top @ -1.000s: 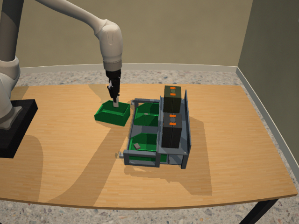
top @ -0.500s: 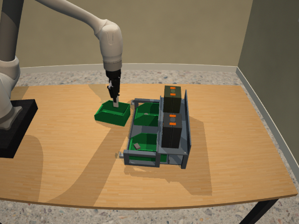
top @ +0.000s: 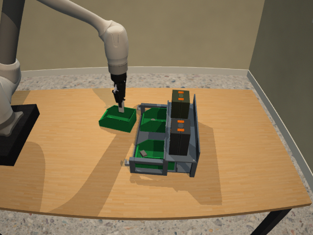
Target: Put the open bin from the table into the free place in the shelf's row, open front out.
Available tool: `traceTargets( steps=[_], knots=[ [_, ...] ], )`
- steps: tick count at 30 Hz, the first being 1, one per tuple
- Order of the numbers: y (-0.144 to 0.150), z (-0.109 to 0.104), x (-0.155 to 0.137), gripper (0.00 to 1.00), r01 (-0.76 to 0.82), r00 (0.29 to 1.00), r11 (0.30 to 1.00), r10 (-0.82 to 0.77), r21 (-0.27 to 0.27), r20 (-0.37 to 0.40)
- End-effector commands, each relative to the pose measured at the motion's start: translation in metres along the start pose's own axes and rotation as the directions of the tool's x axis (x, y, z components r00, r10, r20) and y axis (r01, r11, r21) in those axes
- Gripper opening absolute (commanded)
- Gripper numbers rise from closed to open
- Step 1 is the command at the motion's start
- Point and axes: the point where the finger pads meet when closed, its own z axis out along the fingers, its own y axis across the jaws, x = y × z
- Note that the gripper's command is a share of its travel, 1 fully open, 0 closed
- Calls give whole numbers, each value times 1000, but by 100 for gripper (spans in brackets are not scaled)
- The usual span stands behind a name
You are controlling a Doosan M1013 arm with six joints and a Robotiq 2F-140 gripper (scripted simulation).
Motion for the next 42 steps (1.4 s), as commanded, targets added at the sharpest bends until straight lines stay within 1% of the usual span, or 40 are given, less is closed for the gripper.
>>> traceTargets(
  steps=[1, 22, 42],
  knots=[
    [1, 2, 3, 0, -2, 1000, 1000, 2, 0, -2],
    [1, 0, 3, 0, -2, 1000, 1000, 2, 0, -2],
    [1, -16, 3, 0, -2, 1000, 1000, 2, 0, -2]
  ],
)
